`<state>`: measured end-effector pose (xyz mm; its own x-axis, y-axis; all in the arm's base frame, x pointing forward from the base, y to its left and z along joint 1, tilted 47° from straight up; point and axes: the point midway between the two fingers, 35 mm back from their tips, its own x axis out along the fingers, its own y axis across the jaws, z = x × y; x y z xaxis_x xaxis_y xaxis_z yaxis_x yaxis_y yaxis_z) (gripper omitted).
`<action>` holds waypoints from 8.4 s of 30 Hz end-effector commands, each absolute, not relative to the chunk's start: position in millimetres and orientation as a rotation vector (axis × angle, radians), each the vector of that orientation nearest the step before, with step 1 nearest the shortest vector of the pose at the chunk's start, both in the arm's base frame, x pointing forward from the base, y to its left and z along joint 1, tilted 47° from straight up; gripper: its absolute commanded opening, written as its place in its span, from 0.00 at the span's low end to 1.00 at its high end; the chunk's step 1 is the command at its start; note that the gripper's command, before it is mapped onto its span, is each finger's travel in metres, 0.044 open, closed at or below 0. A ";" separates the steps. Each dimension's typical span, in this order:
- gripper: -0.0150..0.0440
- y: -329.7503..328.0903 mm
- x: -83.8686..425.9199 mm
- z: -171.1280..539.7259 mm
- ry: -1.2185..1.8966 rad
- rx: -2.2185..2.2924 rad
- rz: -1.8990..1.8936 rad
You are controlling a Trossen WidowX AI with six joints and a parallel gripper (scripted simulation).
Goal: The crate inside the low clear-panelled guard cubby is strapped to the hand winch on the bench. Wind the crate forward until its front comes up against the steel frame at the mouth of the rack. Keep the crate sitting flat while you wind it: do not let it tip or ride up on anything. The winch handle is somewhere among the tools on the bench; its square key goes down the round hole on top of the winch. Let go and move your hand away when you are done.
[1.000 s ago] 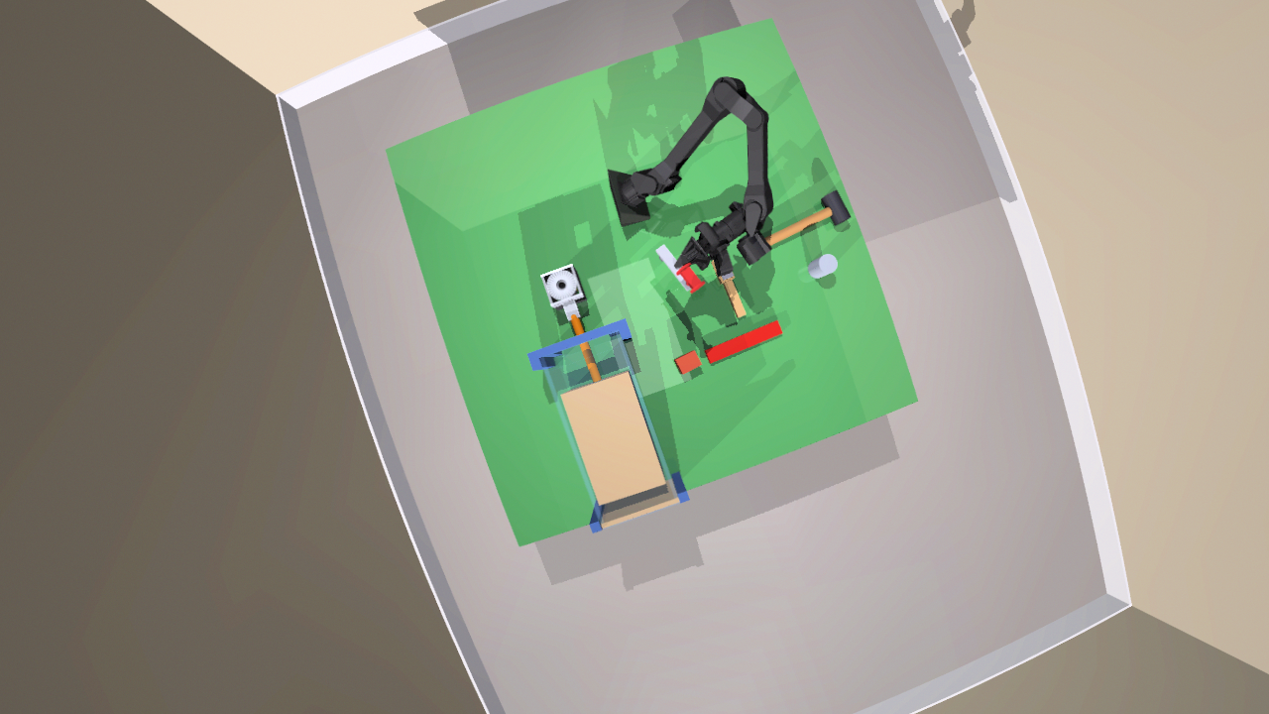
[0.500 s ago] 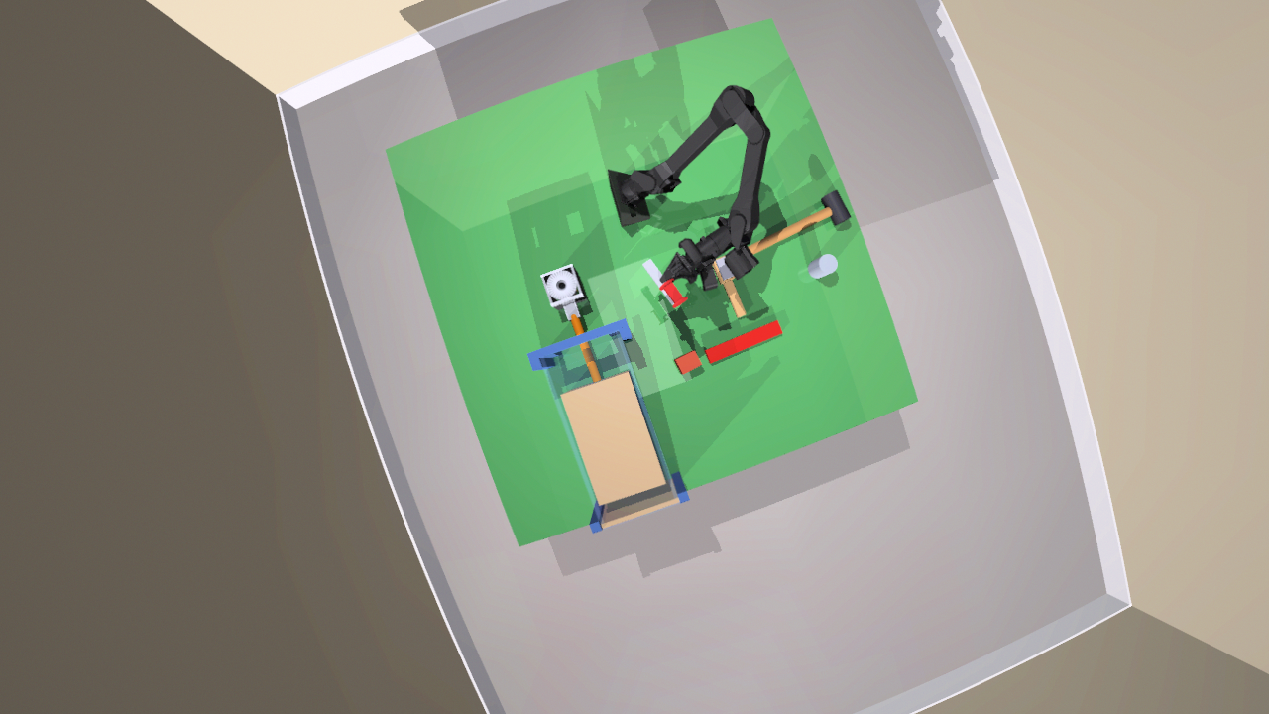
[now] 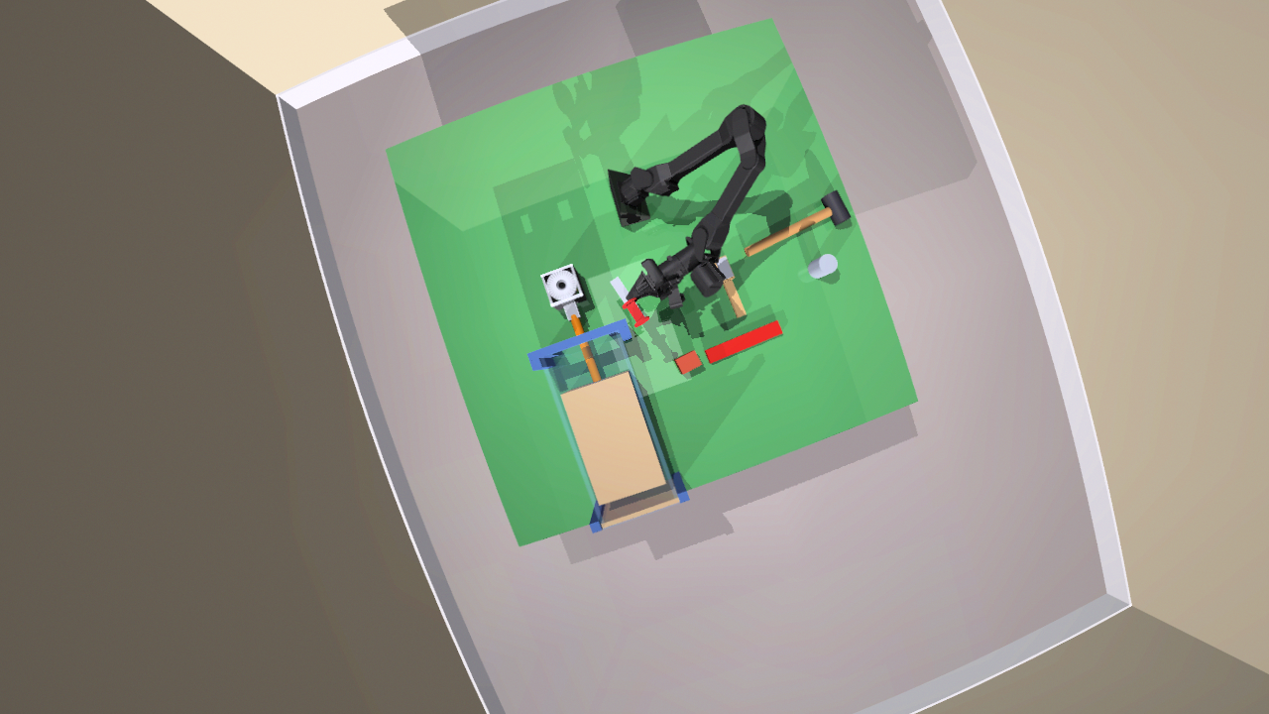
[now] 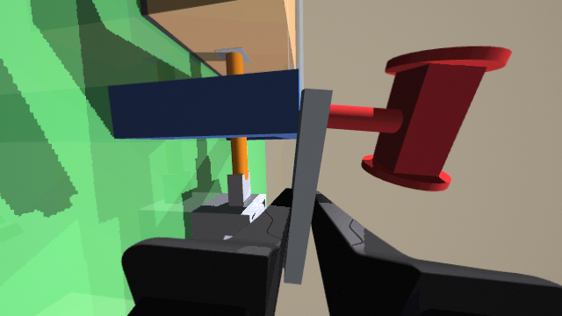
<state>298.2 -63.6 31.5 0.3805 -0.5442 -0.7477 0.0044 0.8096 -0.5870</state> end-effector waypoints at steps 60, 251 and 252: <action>0.25 -160.5 259.3 -85.5 1.107 -0.726 -0.366; 0.66 -138.0 251.7 -99.0 1.081 -0.735 -0.338; 0.66 -136.8 250.9 -100.4 1.081 -0.735 -0.338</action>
<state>252.3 -138.6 -98.1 0.4512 -0.5864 -0.6728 -0.0945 0.7182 -0.6894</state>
